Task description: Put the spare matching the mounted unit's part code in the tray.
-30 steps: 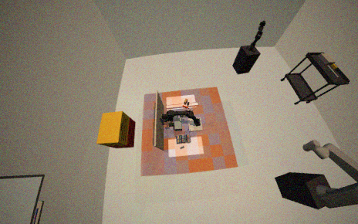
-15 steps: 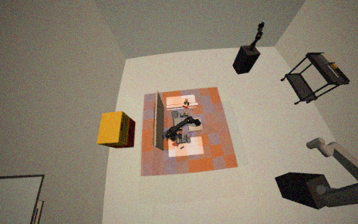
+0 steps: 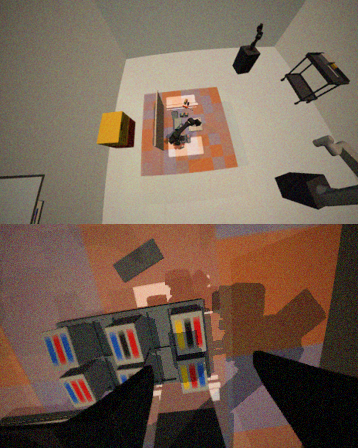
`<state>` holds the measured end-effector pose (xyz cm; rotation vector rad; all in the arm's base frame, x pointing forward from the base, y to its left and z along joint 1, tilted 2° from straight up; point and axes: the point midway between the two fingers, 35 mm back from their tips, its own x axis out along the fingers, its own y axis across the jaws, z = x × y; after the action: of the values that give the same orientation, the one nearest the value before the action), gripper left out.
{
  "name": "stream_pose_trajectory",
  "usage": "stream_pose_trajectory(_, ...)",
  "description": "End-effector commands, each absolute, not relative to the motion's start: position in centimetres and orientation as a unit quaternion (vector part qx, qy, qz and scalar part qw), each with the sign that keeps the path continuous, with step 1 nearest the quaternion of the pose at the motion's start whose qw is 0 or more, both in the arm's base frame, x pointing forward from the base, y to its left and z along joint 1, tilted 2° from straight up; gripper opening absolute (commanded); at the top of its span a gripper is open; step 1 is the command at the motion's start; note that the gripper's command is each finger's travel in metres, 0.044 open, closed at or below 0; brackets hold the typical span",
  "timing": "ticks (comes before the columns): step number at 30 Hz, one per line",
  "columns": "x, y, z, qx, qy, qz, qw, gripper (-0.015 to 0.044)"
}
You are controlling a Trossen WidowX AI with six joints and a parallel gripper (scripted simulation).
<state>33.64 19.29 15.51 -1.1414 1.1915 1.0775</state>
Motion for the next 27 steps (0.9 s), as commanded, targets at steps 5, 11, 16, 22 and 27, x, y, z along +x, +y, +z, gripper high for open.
stream_pose_trajectory(5, 33.4, 19.4, 12.9, -0.486, 0.508, 0.458, 0.543, 0.0300)
stream_pose_trajectory(11, 33.4, 19.4, 12.7, -0.486, 0.508, 0.458, 0.543, 0.0300)
stream_pose_trajectory(16, 33.5, 19.5, 11.9, -0.486, 0.508, 0.458, 0.543, 0.0300)
stream_pose_trajectory(22, 33.7, 19.5, 10.9, -0.487, 0.508, 0.458, 0.543, 0.0300)
stream_pose_trajectory(27, 33.7, 19.6, 10.1, -0.487, 0.508, 0.458, 0.543, 0.0300)
